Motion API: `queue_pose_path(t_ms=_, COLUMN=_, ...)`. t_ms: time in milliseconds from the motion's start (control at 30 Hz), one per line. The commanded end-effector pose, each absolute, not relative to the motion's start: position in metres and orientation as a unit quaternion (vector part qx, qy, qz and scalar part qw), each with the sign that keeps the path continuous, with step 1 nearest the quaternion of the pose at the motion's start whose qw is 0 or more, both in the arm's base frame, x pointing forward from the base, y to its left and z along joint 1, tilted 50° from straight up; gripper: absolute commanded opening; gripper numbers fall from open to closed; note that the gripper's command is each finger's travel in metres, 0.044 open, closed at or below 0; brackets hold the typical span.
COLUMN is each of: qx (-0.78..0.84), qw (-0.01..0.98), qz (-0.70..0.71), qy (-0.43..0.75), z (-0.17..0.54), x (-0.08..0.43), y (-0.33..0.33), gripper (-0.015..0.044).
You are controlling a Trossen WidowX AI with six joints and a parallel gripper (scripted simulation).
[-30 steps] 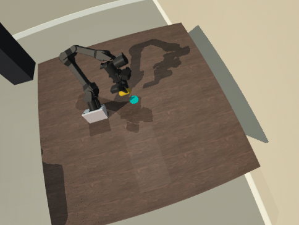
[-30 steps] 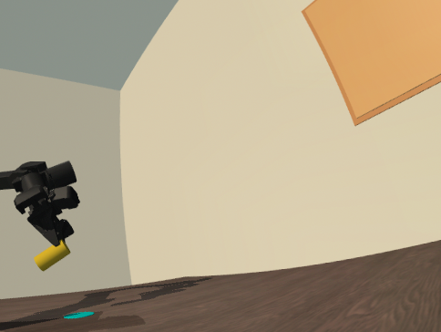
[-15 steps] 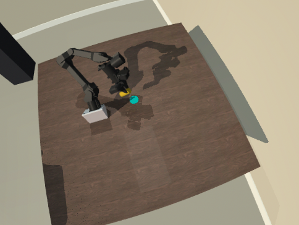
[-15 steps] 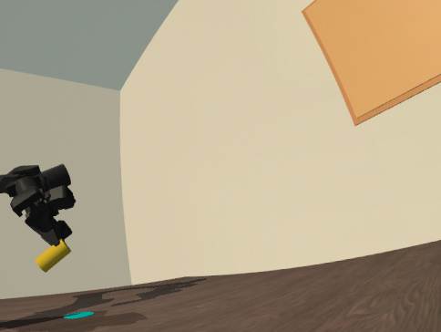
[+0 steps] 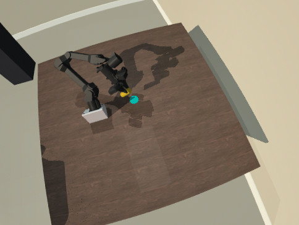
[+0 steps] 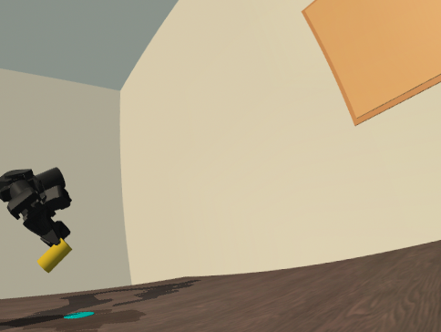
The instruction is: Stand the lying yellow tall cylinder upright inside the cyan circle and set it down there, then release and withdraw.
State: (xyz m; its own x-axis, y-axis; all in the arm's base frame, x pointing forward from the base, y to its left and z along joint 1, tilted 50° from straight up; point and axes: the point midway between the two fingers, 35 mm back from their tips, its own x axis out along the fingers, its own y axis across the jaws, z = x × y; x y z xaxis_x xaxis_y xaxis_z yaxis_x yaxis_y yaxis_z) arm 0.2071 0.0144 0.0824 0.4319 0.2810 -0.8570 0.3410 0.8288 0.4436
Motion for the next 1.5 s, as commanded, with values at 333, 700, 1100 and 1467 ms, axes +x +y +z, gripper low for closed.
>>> queue_pose_path(t_ms=333, qx=0.304, qw=0.816, qz=-0.040, qy=0.490, z=0.0823, x=0.2070, y=0.0128, gripper=0.0105)
queue_pose_path(t_ms=700, qx=0.316, qw=0.830, qz=-0.051, qy=0.457, z=0.0825, x=0.2073, y=0.0122, gripper=0.0105)
queue_pose_path(t_ms=1100, qx=0.330, qw=0.843, qz=-0.061, qy=0.419, z=0.0832, x=0.2080, y=0.0115, gripper=0.0105)
queue_pose_path(t_ms=1467, qx=0.346, qw=0.854, qz=-0.067, qy=0.383, z=0.0840, x=0.2089, y=0.0109, gripper=0.0105)
